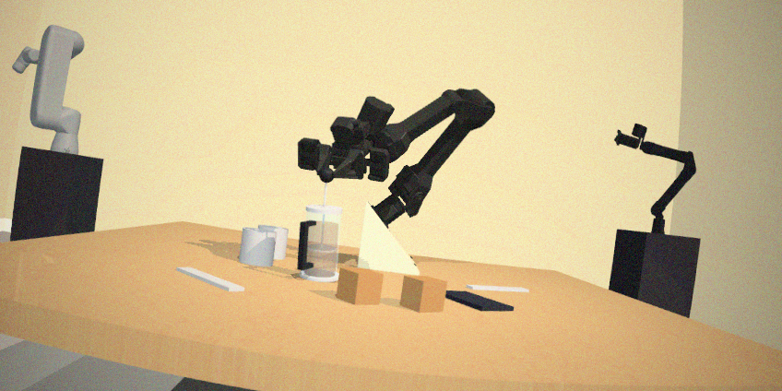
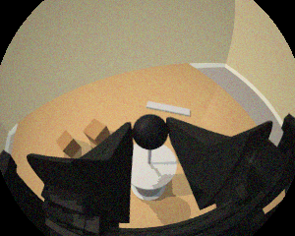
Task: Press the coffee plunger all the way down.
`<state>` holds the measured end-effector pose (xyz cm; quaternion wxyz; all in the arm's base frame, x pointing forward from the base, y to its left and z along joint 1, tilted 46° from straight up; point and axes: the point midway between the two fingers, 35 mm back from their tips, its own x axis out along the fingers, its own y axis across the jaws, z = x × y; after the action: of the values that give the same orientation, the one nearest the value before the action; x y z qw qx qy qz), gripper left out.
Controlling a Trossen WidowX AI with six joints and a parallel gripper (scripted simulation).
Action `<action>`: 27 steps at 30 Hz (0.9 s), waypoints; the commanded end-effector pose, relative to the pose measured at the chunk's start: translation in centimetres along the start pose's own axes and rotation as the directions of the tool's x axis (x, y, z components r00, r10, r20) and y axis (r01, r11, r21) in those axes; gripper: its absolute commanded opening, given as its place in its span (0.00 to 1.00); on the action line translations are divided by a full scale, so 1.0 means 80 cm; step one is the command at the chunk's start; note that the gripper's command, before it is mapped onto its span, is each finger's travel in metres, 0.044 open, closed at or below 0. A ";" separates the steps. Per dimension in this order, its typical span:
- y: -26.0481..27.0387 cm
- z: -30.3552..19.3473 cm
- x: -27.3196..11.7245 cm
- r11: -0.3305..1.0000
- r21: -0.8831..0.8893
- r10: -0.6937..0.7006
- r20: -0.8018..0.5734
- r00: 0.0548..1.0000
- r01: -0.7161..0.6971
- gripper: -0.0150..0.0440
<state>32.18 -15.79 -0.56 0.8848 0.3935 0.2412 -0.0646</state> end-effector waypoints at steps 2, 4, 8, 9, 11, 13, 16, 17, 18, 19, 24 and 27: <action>0.002 -0.037 0.011 0.999 0.034 0.004 -0.065 0.998 -0.002 0.45; 0.002 -0.038 0.015 0.999 0.035 0.004 -0.064 0.998 -0.002 0.45; 0.001 -0.037 0.019 0.999 0.035 0.005 -0.064 0.998 -0.003 0.45; 0.001 -0.037 0.020 0.999 0.035 0.005 -0.064 0.998 -0.003 0.45; 0.001 -0.036 0.021 0.999 0.035 0.005 -0.064 0.998 -0.003 0.45; 0.001 -0.035 0.022 0.999 0.034 0.005 -0.064 0.998 -0.003 0.45; 0.000 -0.034 0.023 0.999 0.034 0.005 -0.064 0.998 -0.003 0.45; 0.000 -0.034 0.023 0.999 0.034 0.005 -0.064 0.998 -0.003 0.45; 0.000 -0.033 0.023 0.999 0.034 0.005 -0.064 0.998 -0.003 0.45; 0.000 -0.033 0.024 0.999 0.034 0.005 -0.064 0.998 -0.003 0.45; 0.000 -0.032 0.025 0.999 0.034 0.006 -0.064 0.998 -0.003 0.45; -0.001 -0.031 0.026 0.999 0.034 0.006 -0.063 0.998 -0.003 0.45</action>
<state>33.07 -14.50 -2.44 0.8765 0.4033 0.2559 -0.0594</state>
